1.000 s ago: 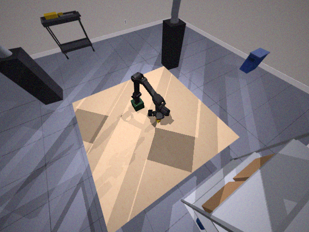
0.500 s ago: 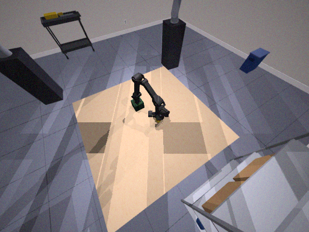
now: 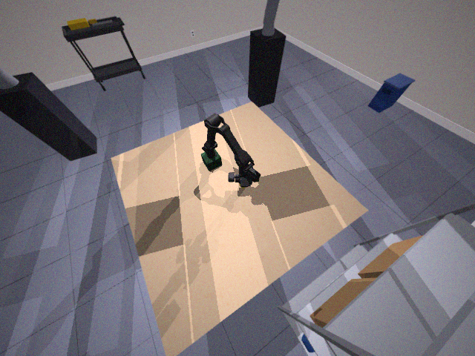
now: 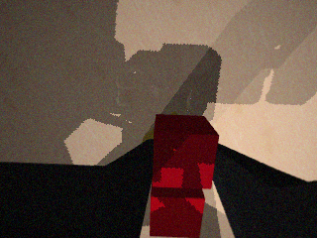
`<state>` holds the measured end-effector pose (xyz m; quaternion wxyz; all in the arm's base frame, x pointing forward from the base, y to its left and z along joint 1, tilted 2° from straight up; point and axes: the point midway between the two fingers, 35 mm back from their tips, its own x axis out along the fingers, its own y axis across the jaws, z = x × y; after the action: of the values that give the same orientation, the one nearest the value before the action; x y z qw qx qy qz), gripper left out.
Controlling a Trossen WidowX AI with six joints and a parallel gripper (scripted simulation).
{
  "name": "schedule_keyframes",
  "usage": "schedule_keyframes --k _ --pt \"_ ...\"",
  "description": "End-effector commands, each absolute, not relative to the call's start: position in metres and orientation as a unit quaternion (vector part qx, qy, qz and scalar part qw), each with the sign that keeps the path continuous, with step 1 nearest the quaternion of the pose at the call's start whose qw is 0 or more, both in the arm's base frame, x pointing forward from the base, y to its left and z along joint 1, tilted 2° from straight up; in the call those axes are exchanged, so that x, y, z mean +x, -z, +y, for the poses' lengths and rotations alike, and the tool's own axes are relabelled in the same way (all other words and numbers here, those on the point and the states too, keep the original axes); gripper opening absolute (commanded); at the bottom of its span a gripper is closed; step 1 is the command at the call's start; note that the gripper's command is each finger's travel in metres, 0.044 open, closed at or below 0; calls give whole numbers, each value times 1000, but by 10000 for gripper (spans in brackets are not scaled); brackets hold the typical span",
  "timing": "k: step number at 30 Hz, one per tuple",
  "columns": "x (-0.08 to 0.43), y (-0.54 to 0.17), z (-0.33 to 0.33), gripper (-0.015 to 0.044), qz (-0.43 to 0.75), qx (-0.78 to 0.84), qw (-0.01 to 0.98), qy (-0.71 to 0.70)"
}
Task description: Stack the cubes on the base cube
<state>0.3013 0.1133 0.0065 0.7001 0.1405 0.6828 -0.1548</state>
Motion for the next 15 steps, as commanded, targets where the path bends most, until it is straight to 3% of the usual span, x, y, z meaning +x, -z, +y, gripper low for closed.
schedule_keyframes --k 1,15 --pt "302 -5 113 105 682 141 700 154" --pt "302 -4 113 105 683 140 701 153"
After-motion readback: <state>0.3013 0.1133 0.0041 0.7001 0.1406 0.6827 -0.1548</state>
